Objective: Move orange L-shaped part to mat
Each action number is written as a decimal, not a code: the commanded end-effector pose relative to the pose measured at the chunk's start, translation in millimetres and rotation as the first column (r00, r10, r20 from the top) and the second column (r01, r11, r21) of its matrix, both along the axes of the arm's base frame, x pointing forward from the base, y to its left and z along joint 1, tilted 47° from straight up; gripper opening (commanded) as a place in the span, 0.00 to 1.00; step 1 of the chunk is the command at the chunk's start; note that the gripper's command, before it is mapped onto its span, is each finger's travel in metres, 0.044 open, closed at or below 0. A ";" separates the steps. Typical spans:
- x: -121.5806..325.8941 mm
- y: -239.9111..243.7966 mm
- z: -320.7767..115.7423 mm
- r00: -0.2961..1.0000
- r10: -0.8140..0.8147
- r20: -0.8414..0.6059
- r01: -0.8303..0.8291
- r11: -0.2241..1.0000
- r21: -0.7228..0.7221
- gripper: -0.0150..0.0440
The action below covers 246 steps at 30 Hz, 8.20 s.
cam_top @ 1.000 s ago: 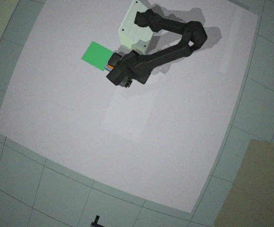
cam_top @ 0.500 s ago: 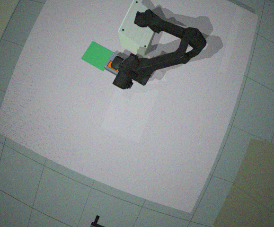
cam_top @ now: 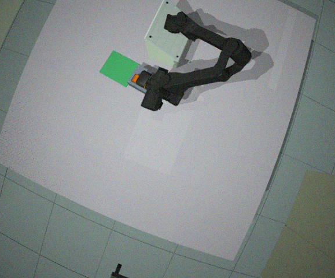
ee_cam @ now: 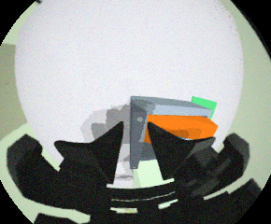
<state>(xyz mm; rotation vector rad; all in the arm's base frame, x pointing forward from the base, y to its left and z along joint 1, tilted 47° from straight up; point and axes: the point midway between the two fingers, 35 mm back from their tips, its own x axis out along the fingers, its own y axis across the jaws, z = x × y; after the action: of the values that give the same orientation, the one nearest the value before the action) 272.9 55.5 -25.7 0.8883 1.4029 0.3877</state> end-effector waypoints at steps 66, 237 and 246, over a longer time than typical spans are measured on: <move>-19.4 -68.4 61.1 1.000 -0.016 -0.018 0.016 1.000 0.005 0.56; -32.9 -128.4 14.9 0.041 0.806 0.591 -0.569 0.505 -0.649 0.25; -42.4 -143.4 -4.4 0.042 0.807 0.589 -0.569 0.504 -0.650 0.25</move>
<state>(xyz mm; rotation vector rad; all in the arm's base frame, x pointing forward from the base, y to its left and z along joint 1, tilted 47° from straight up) 233.9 -80.5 -20.9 -0.3992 0.7087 1.2276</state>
